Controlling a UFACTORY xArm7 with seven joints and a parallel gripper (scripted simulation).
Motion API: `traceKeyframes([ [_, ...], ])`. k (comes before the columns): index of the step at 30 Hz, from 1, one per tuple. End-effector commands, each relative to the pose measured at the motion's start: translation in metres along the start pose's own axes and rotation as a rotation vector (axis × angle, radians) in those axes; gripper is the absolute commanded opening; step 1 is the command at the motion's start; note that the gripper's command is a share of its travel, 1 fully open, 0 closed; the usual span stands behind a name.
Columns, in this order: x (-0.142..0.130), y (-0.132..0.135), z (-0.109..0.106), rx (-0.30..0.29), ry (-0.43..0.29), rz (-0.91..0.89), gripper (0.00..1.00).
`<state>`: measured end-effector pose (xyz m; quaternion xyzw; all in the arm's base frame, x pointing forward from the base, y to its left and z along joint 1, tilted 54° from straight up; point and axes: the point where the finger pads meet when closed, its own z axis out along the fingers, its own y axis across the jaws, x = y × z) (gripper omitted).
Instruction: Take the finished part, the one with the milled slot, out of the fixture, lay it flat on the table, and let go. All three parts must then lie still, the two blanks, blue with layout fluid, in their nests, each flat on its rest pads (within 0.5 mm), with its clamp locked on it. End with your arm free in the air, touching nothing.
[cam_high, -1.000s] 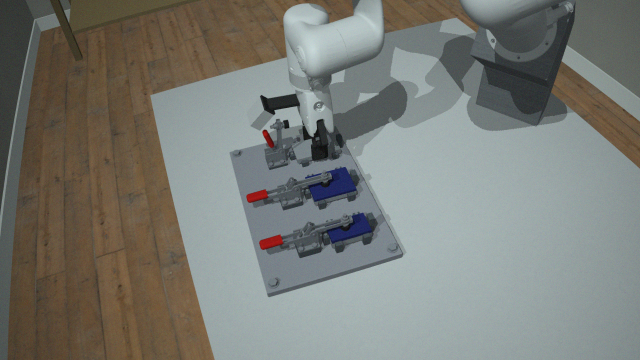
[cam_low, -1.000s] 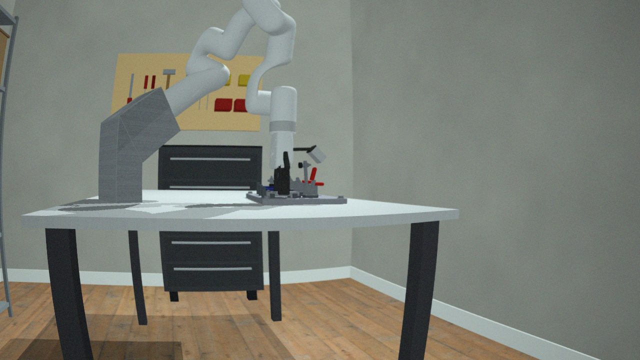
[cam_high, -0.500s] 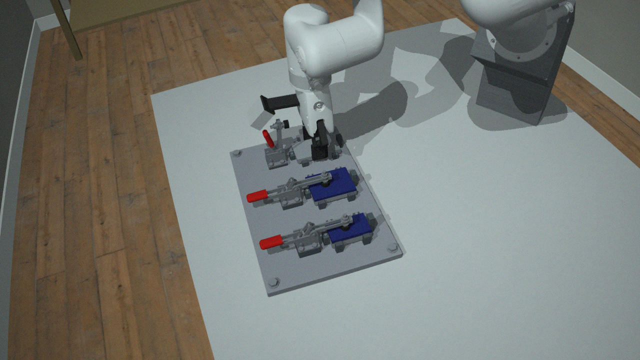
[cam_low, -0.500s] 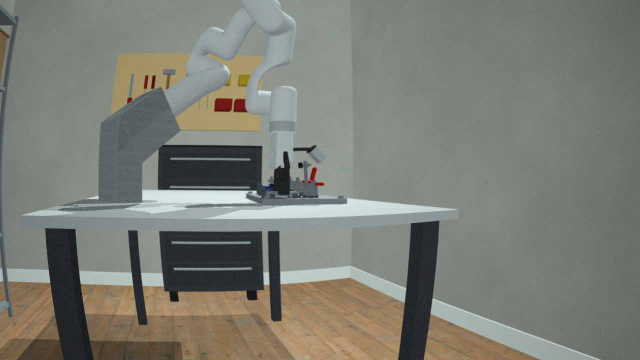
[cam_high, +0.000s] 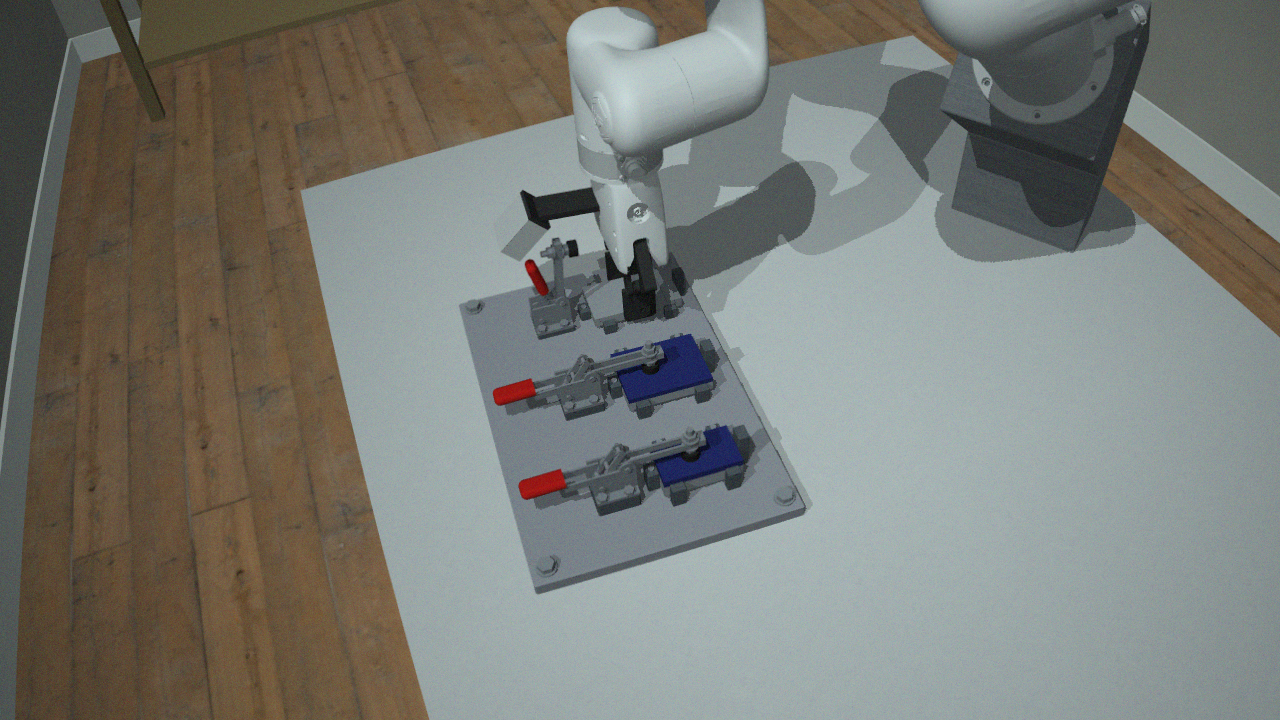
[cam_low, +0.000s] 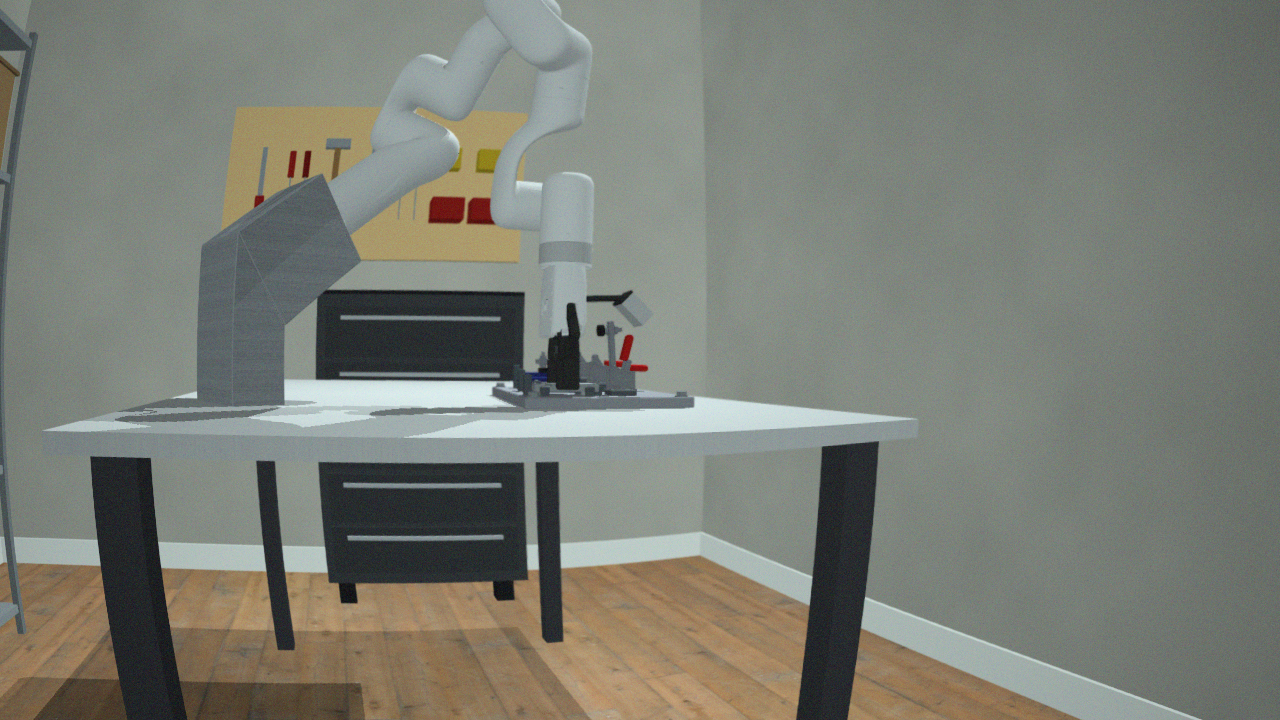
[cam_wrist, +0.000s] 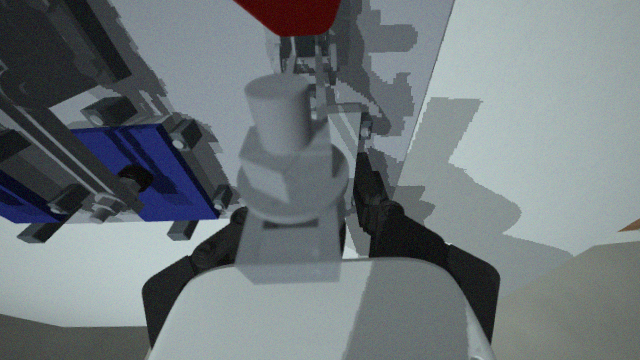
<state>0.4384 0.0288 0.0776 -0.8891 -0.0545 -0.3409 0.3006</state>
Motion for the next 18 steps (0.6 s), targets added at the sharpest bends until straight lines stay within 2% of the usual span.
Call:
traceKeyframes([
  [1, 0.0005, 0.0006, -0.0004, -0.001, 0.001, 0.0, 0.0],
  [18, 0.0005, 0.0006, -0.0051, -0.001, 0.001, 0.0, 0.0],
])
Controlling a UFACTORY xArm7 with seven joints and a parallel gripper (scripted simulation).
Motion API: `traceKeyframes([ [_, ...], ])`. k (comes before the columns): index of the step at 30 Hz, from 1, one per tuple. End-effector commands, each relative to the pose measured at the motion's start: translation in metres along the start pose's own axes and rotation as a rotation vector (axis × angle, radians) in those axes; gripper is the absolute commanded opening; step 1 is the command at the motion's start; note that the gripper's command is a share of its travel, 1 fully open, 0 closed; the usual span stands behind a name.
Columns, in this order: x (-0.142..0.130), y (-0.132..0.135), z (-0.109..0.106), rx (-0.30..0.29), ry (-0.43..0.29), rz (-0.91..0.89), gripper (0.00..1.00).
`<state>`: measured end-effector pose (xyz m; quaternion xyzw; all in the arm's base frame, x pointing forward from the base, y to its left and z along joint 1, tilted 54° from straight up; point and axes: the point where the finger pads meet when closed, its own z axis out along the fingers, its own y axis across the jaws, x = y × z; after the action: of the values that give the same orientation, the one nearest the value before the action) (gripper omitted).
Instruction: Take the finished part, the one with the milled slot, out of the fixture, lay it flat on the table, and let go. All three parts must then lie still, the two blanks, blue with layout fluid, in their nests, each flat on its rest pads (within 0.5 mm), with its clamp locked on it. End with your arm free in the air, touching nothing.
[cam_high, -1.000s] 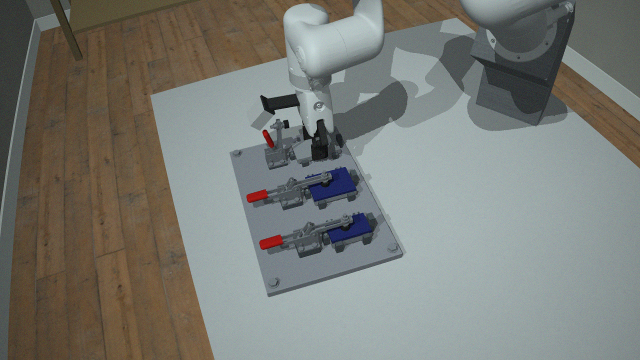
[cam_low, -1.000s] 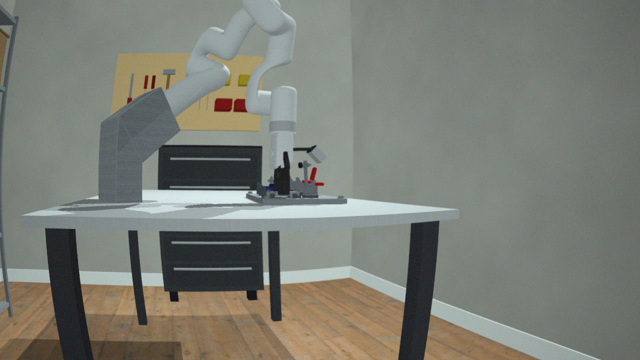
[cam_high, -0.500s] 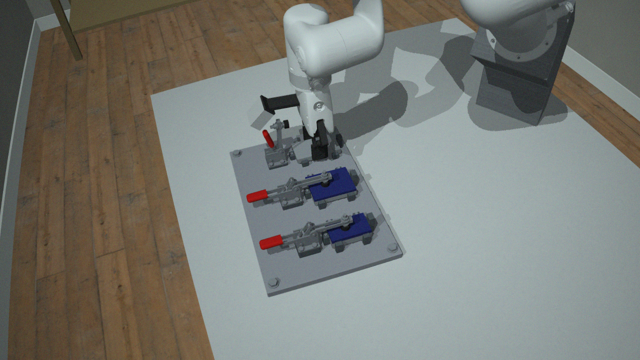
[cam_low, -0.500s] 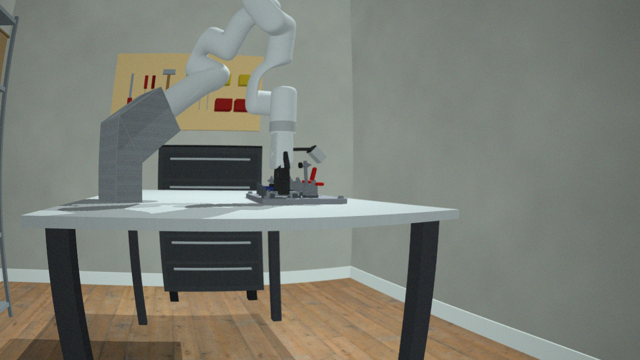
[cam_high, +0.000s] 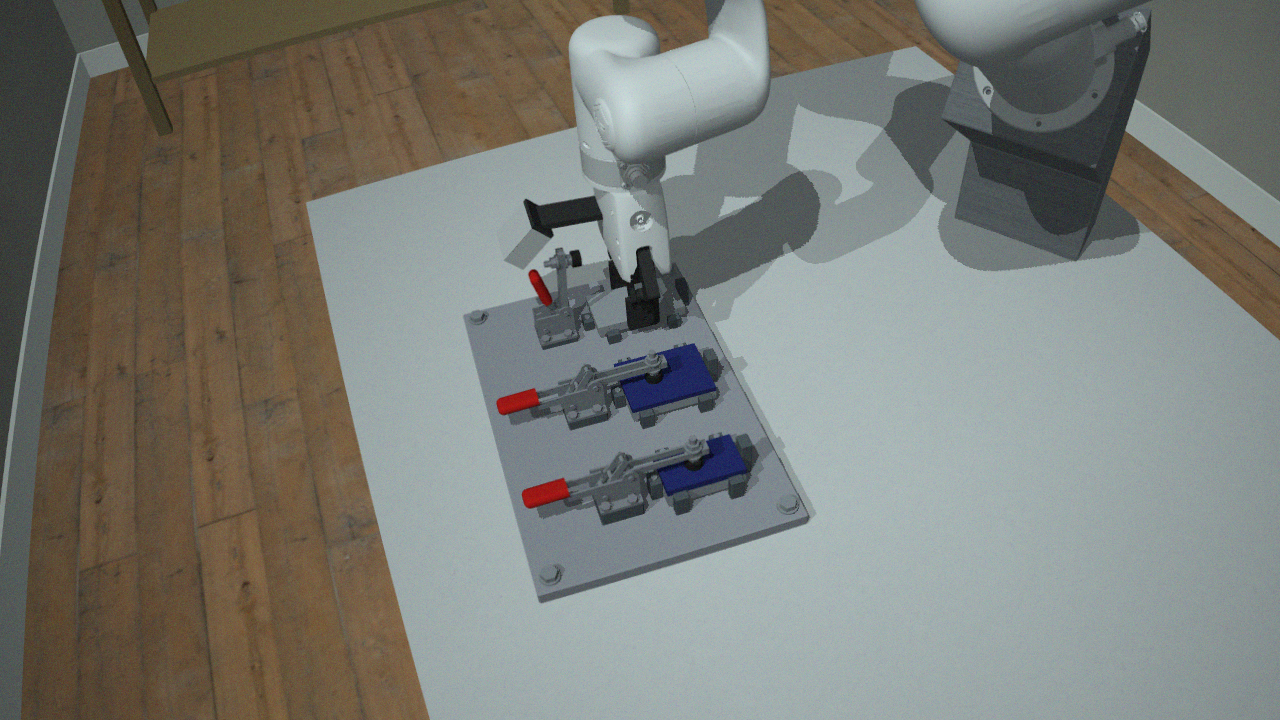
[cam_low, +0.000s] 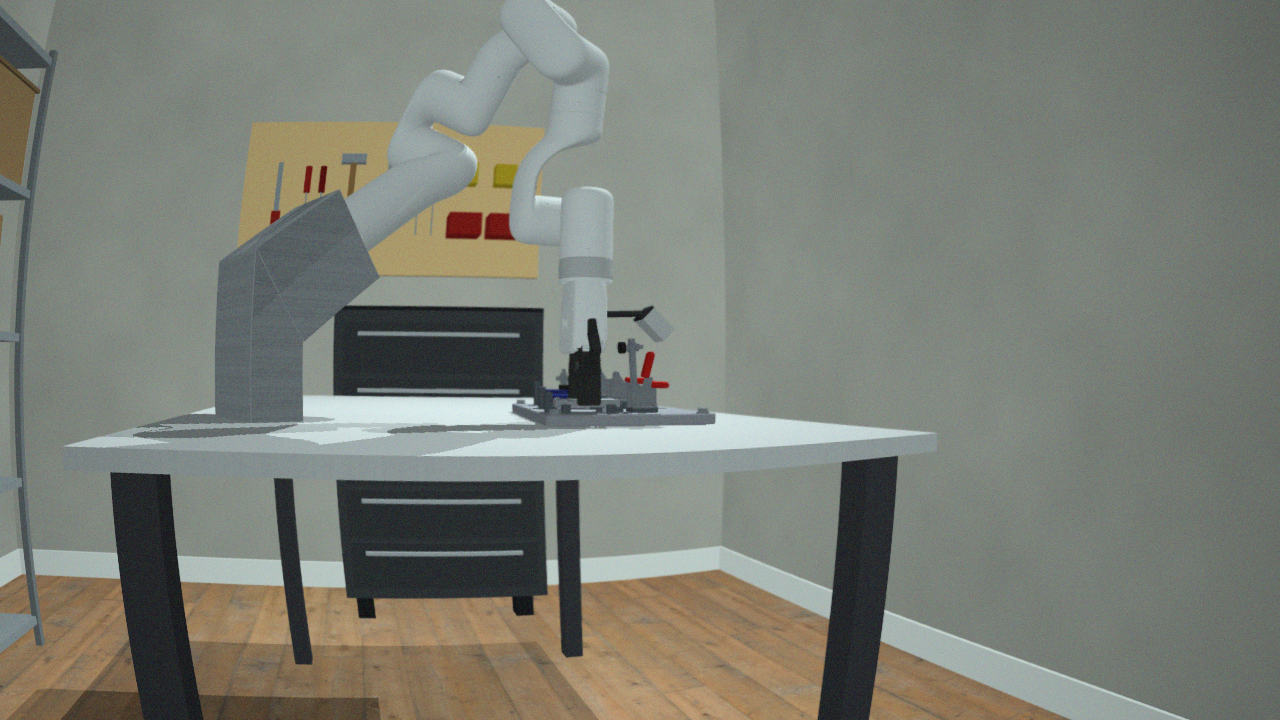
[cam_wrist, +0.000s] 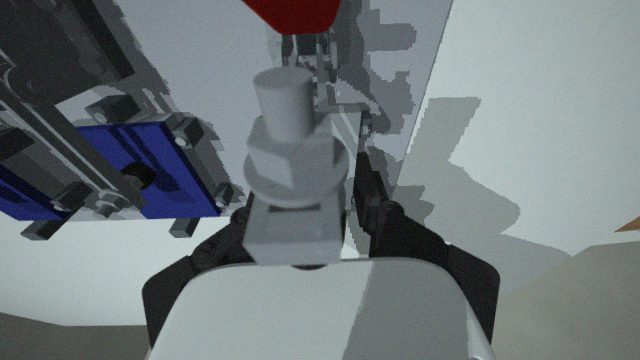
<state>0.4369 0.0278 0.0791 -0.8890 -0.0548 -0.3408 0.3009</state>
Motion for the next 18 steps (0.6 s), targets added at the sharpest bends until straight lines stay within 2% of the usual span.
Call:
traceKeyframes([
  [1, 0.001, 0.001, -0.004, -0.002, 0.001, 0.001, 0.0],
  [18, 0.001, 0.001, -0.019, -0.002, 0.001, 0.001, 0.0],
])
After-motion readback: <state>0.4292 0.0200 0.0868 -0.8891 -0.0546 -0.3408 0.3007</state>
